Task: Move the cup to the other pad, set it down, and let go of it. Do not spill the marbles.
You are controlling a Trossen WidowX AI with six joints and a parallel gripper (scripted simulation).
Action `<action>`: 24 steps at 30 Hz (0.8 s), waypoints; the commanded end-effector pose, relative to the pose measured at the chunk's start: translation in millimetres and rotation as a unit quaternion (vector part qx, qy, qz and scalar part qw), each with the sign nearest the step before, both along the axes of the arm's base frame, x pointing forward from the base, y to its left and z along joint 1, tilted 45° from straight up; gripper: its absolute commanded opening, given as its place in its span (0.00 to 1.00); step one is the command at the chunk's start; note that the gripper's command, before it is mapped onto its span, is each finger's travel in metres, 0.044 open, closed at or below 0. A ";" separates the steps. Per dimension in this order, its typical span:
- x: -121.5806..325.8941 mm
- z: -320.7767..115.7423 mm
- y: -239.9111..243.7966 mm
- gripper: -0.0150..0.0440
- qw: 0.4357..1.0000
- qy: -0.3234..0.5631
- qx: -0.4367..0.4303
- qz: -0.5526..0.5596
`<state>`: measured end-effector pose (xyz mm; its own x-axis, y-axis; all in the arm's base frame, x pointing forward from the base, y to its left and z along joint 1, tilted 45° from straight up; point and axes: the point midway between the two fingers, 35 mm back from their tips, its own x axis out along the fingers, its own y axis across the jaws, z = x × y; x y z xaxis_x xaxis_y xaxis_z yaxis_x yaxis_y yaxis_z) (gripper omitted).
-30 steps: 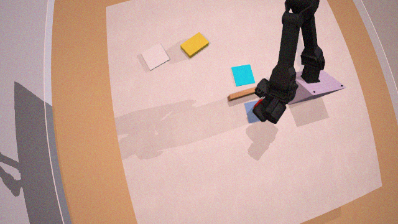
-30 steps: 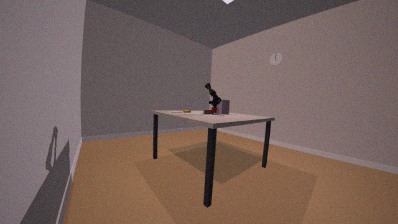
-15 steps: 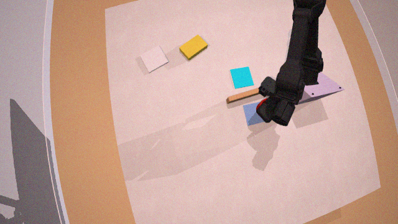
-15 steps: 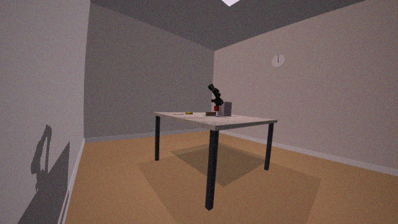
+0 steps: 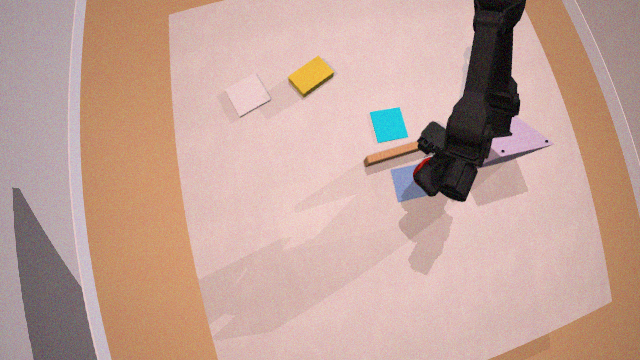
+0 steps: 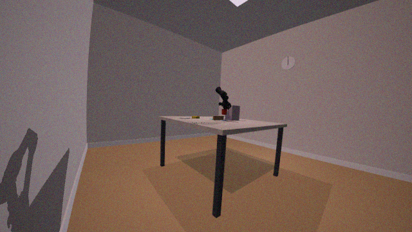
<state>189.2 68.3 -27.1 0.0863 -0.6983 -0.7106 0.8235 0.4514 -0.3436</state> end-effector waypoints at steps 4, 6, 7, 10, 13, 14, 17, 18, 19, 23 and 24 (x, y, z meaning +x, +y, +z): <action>0.0 -0.1 -0.1 0.25 1.000 0.000 0.000 0.000; 0.0 -0.1 -0.1 0.25 1.000 0.000 0.000 0.000; 0.0 -0.1 -0.1 0.25 1.000 0.000 0.000 0.000; 0.0 -0.1 -0.1 0.25 1.000 0.000 0.000 0.000; 0.0 -0.1 -0.1 0.25 1.000 0.000 0.000 0.000; 0.1 0.2 -0.3 0.25 1.000 0.000 0.000 0.000; 0.8 2.1 -2.0 0.25 1.000 0.000 0.000 0.000; 1.1 3.2 -2.9 0.25 1.000 0.000 0.001 0.000; 1.5 4.4 -4.0 0.25 1.000 0.000 0.001 -0.001; 3.2 9.7 -9.1 0.25 1.000 -0.001 0.002 -0.001; 3.7 11.0 -10.4 0.25 1.000 -0.001 0.002 -0.001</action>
<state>191.4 61.8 -22.0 0.0783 -0.6980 -0.7118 0.8260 0.4451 -0.3457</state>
